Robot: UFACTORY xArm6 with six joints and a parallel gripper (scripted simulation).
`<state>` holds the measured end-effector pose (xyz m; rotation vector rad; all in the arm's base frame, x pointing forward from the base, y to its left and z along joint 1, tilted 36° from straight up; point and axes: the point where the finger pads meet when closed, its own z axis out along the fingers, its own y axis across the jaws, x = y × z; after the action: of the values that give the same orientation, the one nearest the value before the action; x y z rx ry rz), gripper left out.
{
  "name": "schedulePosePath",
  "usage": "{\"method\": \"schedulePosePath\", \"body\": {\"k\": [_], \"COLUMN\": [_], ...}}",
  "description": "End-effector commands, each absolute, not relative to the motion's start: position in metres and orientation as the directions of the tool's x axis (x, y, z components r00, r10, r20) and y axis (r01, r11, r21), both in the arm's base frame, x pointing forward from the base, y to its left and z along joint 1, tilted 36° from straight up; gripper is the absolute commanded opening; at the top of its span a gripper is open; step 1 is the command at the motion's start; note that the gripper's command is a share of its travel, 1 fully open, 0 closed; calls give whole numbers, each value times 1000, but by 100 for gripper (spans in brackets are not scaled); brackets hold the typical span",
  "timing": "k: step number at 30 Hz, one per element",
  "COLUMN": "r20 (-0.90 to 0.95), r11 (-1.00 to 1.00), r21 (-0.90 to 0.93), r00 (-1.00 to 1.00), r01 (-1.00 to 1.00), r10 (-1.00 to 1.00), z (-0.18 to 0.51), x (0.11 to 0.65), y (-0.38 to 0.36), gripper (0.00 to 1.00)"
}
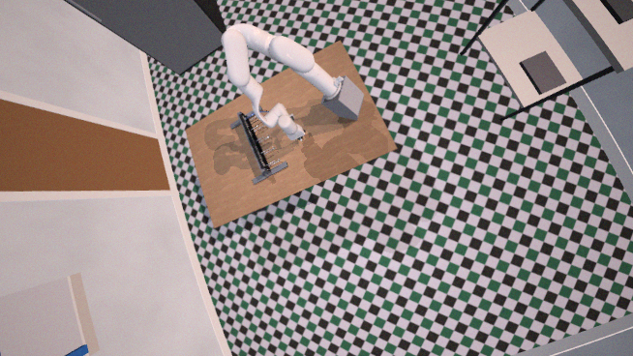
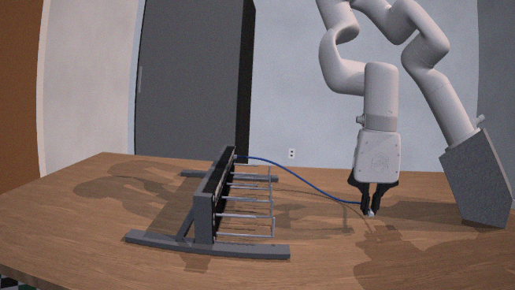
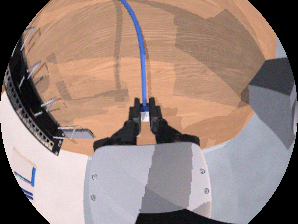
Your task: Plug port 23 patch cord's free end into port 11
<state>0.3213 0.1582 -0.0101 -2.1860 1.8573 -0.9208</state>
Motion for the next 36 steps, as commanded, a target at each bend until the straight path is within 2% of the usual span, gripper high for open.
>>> {"method": "schedulePosePath", "body": {"k": [1, 36], "r20": [362, 362], "r11": [-235, -235], "r21": [-469, -469], "r00": [57, 57], "r01": [-852, -851], "r10": [-930, -930], "z": [-2, 9], "x": [317, 310], "y": [161, 165], "gripper": [0, 0]}}
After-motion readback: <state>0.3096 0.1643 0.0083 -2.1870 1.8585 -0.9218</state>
